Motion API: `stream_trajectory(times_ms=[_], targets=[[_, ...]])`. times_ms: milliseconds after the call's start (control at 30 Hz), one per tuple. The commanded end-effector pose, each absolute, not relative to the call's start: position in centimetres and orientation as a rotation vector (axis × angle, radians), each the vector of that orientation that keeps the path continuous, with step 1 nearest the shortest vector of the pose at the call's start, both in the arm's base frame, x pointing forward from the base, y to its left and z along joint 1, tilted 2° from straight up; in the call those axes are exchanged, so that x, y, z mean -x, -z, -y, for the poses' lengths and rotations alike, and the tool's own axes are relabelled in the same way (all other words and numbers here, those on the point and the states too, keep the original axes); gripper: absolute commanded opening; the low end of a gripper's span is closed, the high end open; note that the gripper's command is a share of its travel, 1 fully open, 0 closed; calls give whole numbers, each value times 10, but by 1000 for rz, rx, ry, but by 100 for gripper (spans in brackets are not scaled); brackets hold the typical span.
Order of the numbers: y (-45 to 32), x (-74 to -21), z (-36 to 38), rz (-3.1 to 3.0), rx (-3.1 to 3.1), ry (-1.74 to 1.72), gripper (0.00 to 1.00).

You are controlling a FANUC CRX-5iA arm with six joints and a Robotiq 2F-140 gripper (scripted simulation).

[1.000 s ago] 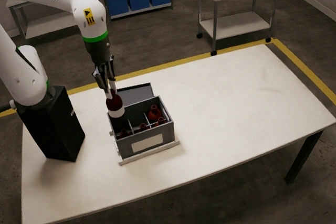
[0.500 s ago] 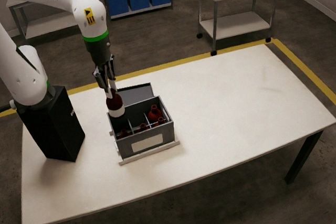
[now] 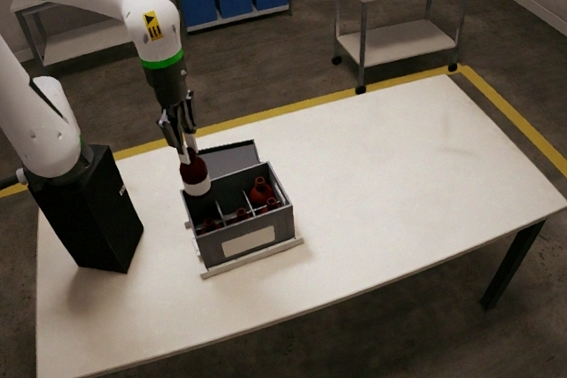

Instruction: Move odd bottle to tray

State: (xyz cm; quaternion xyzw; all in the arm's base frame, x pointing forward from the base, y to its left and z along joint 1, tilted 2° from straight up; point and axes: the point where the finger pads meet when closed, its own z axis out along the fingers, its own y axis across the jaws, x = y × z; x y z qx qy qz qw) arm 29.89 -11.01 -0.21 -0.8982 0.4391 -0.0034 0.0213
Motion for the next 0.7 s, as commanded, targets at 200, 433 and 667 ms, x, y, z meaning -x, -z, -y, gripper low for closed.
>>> stream_trajectory(times_ms=[200,433,667], targets=[[1,-303,104,-1361,2784,13,10],[1,-306,100,-1361,2784,13,10],[1,-311,93,-1361,2784,13,10]])
